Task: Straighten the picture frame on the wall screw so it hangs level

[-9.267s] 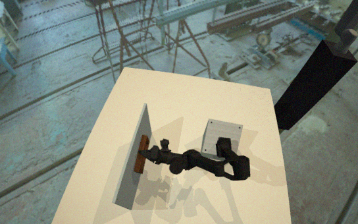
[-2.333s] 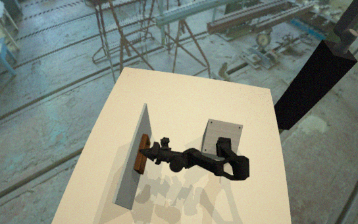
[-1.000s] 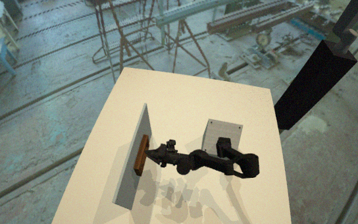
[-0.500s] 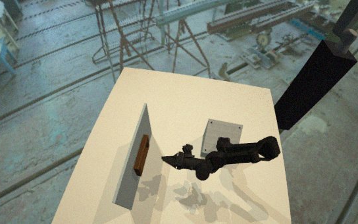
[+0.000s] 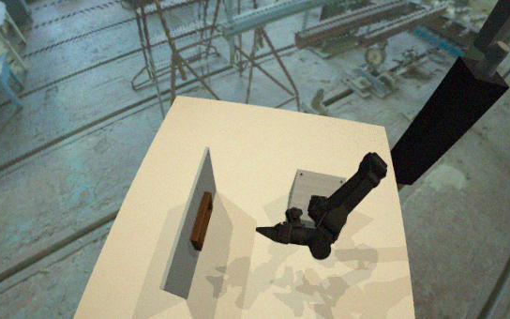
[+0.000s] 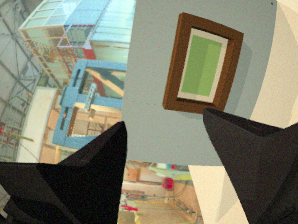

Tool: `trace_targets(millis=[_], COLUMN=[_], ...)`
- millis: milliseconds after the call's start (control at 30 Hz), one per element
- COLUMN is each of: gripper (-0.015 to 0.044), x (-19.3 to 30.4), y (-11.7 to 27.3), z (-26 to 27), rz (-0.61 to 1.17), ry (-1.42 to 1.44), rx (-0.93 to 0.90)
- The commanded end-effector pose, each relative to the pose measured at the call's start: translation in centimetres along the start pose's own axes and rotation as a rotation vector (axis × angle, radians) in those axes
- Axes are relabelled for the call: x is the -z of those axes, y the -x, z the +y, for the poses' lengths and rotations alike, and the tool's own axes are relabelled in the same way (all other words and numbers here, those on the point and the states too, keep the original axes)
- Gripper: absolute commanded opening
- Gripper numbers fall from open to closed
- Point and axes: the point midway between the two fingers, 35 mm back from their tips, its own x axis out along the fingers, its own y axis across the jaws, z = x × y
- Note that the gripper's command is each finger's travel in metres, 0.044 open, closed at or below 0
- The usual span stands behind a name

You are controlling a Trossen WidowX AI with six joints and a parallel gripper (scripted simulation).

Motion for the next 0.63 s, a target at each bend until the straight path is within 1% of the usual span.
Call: trace_targets(millis=[0,600], gripper=[0.0260,0.0260], x=[-0.17,-0.42], y=[0.18,0.44], z=[-0.07,-0.04], rz=[-0.004,-0.007], ry=[0.013,0.024], rx=[0.005,0.006])
